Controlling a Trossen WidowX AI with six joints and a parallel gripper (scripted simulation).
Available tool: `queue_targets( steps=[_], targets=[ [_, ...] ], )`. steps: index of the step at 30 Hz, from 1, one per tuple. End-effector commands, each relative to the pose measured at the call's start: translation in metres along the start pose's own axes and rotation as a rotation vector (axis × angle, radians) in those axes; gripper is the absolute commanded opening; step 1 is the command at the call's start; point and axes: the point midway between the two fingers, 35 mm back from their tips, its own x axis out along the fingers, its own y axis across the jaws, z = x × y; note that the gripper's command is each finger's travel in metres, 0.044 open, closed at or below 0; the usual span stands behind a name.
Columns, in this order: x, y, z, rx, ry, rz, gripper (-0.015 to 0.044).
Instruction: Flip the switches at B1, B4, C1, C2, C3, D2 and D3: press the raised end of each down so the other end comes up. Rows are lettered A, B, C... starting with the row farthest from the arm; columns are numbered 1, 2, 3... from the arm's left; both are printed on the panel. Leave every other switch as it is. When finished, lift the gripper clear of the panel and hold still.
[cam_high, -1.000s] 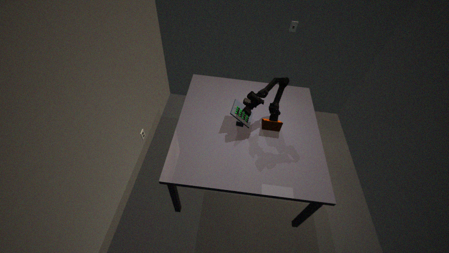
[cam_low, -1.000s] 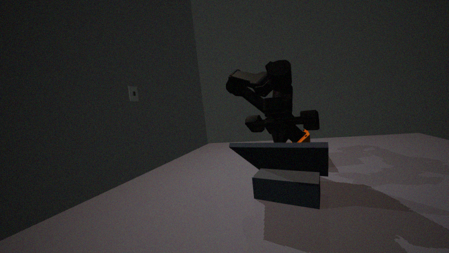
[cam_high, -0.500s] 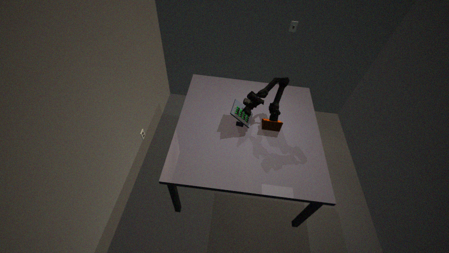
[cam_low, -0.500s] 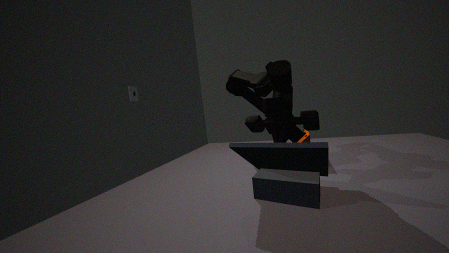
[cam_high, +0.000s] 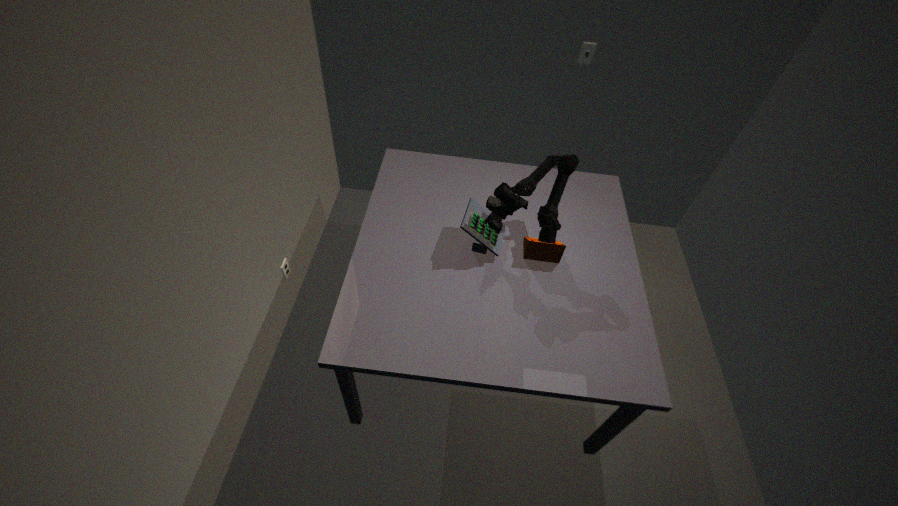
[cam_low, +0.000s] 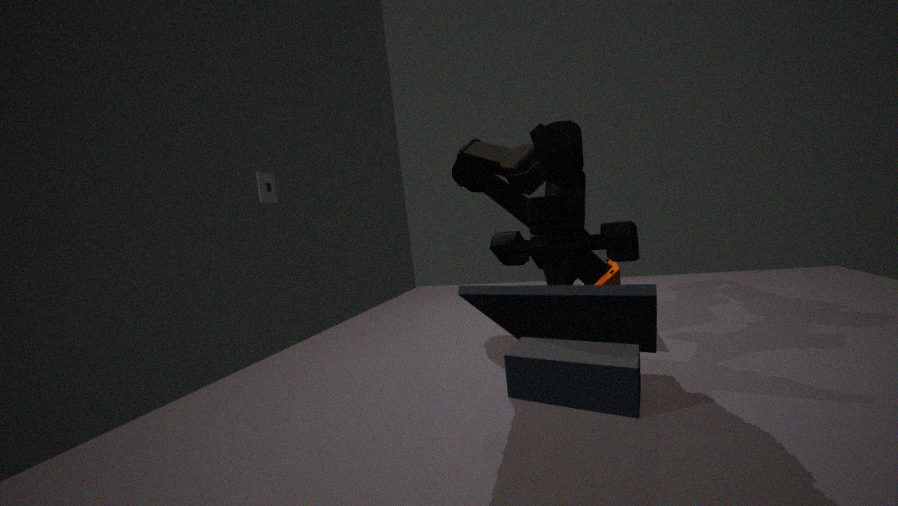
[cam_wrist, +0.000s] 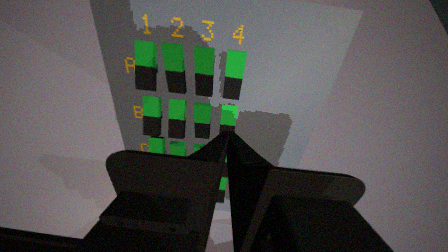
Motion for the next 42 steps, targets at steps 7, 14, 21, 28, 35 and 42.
queue_targets(
  steps=[7, 14, 21, 28, 35, 42],
  targets=[
    [0.002, 0.001, -0.002, -0.006, 0.003, 0.005, 0.0],
    [0.003, 0.001, -0.002, -0.006, 0.003, 0.005, 0.0],
    [0.004, 0.001, -0.002, -0.006, 0.003, 0.005, 0.0],
    [0.005, 0.001, -0.002, -0.006, 0.003, 0.005, 0.0],
    [0.003, 0.0, 0.0, 0.0, 0.002, 0.001, 0.0],
    [-0.054, 0.003, 0.001, -0.006, 0.033, 0.01, 0.0]
  ],
)
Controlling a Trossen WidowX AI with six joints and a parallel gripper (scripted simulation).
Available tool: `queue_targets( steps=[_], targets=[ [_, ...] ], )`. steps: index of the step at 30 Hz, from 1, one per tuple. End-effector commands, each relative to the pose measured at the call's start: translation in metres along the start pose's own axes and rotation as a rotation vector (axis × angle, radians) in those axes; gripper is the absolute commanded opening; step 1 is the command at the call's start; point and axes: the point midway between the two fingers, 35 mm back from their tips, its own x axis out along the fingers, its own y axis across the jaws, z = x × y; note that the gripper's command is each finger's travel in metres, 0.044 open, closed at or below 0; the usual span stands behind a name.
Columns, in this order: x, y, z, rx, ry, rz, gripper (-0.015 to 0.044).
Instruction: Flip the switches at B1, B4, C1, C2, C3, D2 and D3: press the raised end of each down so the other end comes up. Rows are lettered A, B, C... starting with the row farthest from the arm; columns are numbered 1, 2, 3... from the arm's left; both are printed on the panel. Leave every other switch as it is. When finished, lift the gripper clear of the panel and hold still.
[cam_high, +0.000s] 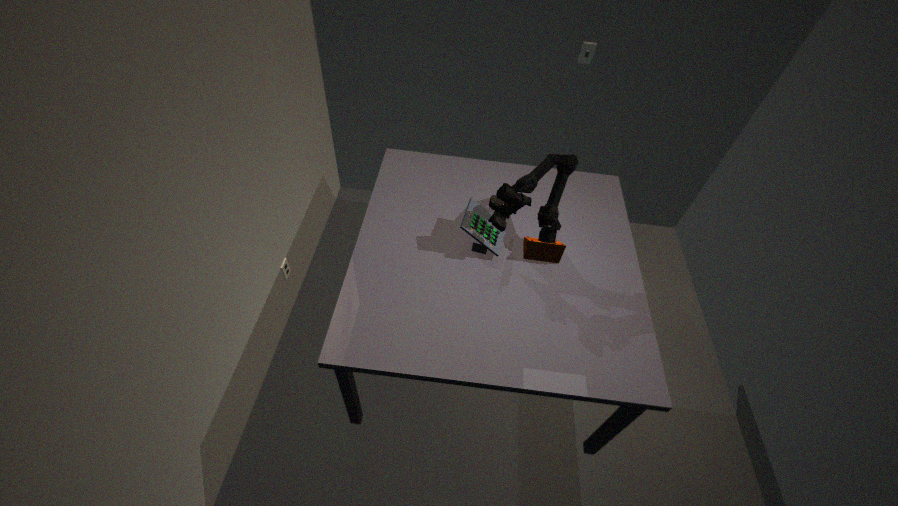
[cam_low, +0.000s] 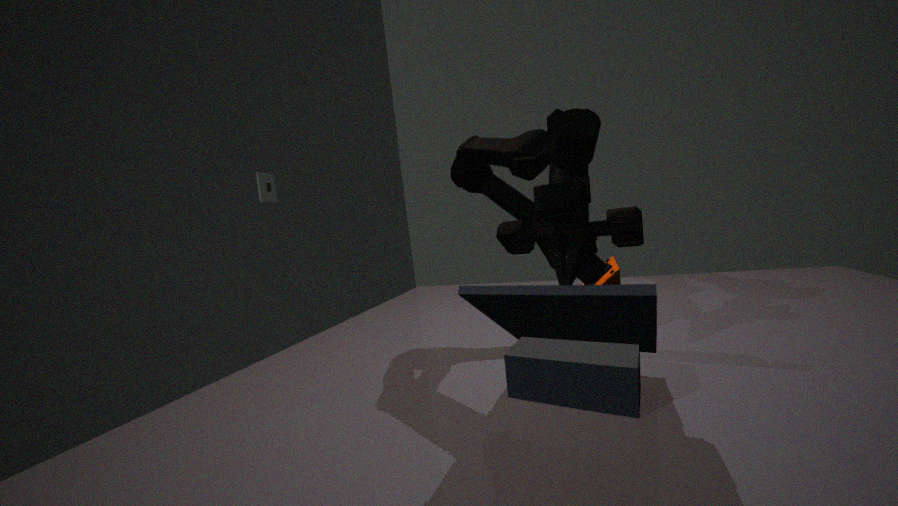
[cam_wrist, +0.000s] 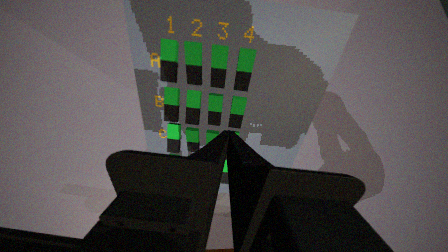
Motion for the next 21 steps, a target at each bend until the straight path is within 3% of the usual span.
queue_targets(
  steps=[1, 9, 16, 21],
  targets=[
    [-0.038, -0.005, 0.003, 0.005, 0.001, -0.014, 0.0],
    [-0.039, -0.003, 0.002, 0.004, 0.001, -0.014, 0.0],
    [-0.039, 0.058, -0.033, 0.006, 0.003, -0.009, 0.0],
    [-0.039, 0.064, -0.037, 0.007, 0.001, -0.011, 0.0]
  ],
)
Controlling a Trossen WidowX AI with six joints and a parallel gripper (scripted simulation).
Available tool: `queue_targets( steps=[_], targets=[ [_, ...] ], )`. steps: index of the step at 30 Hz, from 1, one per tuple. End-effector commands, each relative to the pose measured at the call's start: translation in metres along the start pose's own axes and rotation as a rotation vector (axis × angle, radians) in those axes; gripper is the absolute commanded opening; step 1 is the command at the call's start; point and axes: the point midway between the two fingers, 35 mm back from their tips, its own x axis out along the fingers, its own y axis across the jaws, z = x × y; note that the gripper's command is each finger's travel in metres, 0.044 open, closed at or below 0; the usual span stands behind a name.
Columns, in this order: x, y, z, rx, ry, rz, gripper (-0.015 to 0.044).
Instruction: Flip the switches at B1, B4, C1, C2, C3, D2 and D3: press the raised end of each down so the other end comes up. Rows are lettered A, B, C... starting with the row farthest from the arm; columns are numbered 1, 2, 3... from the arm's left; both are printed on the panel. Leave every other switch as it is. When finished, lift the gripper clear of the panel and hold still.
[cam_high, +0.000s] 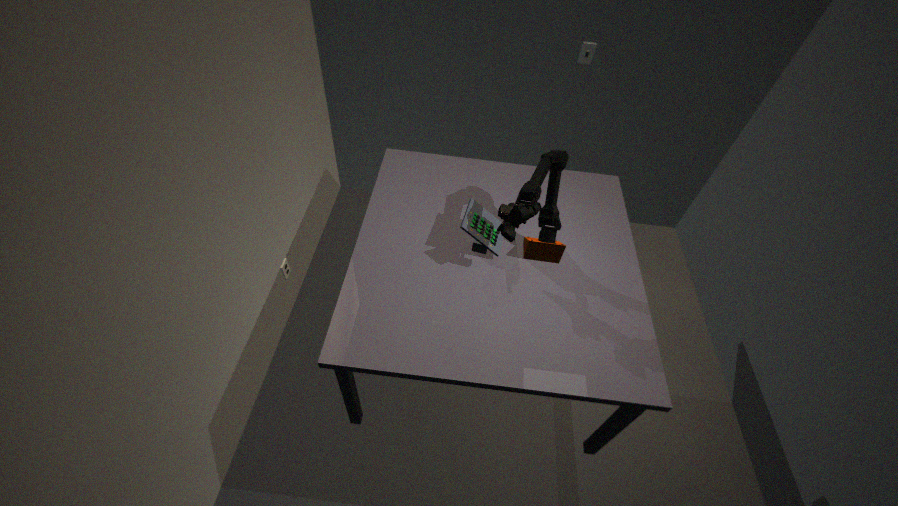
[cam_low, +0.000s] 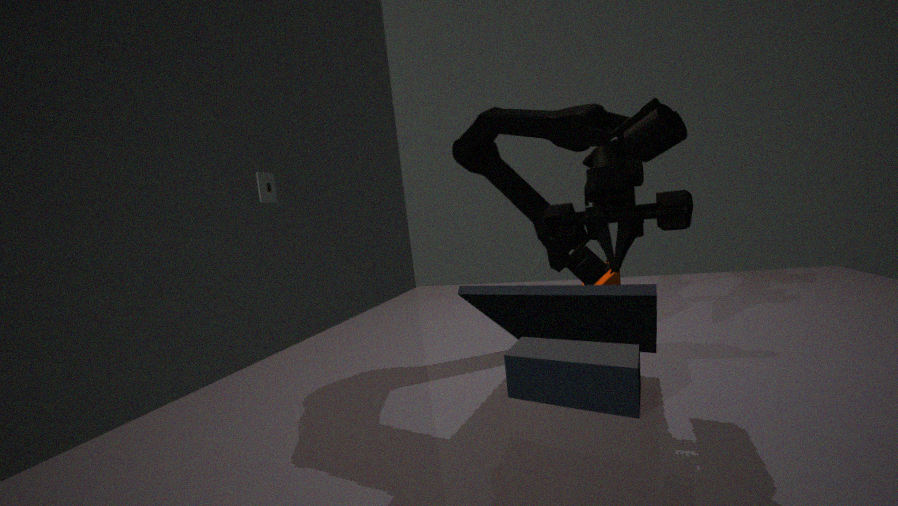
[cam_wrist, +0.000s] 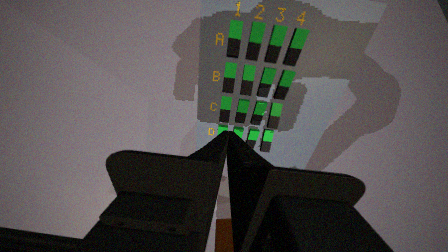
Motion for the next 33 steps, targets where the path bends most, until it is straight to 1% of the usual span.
queue_targets(
  steps=[1, 3, 7, 16, 19, 33],
  targets=[
    [0.001, 0.005, -0.007, 0.008, 0.004, -0.003, 0.0],
    [0.007, 0.006, -0.007, 0.008, 0.0, 0.0, 0.0],
    [0.035, 0.005, -0.008, 0.009, -0.022, -0.003, 0.0],
    [0.037, 0.004, -0.008, 0.009, -0.024, -0.004, 0.0],
    [0.045, 0.004, -0.008, 0.009, -0.025, -0.006, 0.0],
    [0.06, 0.004, -0.007, 0.009, -0.025, -0.005, 0.0]
  ],
)
